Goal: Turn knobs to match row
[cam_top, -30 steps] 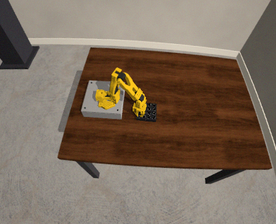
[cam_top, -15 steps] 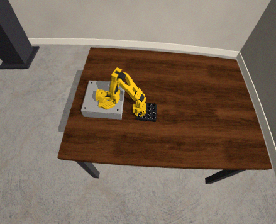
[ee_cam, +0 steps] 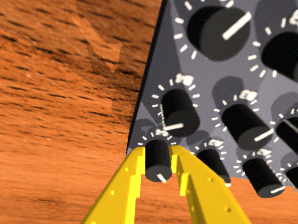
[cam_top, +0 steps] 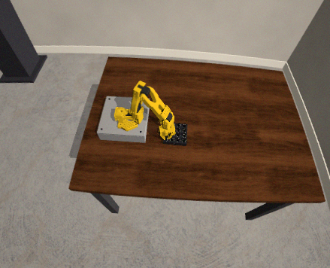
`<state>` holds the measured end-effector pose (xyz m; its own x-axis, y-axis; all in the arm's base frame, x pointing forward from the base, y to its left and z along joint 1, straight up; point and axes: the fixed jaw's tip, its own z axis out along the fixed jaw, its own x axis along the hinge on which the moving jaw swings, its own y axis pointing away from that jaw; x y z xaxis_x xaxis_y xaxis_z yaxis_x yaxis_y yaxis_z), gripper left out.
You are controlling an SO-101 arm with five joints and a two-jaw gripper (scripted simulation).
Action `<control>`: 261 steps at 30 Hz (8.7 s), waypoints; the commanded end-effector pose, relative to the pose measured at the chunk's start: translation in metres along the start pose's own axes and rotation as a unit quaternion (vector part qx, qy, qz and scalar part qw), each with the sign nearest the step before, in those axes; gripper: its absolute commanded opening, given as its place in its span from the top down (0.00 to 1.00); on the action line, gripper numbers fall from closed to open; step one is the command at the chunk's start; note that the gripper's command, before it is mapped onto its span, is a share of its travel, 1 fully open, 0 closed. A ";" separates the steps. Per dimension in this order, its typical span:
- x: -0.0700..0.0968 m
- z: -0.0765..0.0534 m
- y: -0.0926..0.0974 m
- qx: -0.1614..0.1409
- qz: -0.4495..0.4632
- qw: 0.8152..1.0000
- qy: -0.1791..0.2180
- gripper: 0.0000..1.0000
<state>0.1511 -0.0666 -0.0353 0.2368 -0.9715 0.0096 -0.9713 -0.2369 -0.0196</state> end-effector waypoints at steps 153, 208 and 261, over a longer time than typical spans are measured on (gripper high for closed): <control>0.004 0.002 -0.003 -0.002 -0.802 0.598 -0.012 0.94; 0.005 -0.034 -0.004 -0.002 -0.802 0.598 -0.012 0.92; 0.008 -0.040 -0.009 -0.002 -0.800 0.599 -0.012 0.92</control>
<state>0.1631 -0.0728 0.0058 0.8646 0.5024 0.0094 0.5023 -0.8646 0.0140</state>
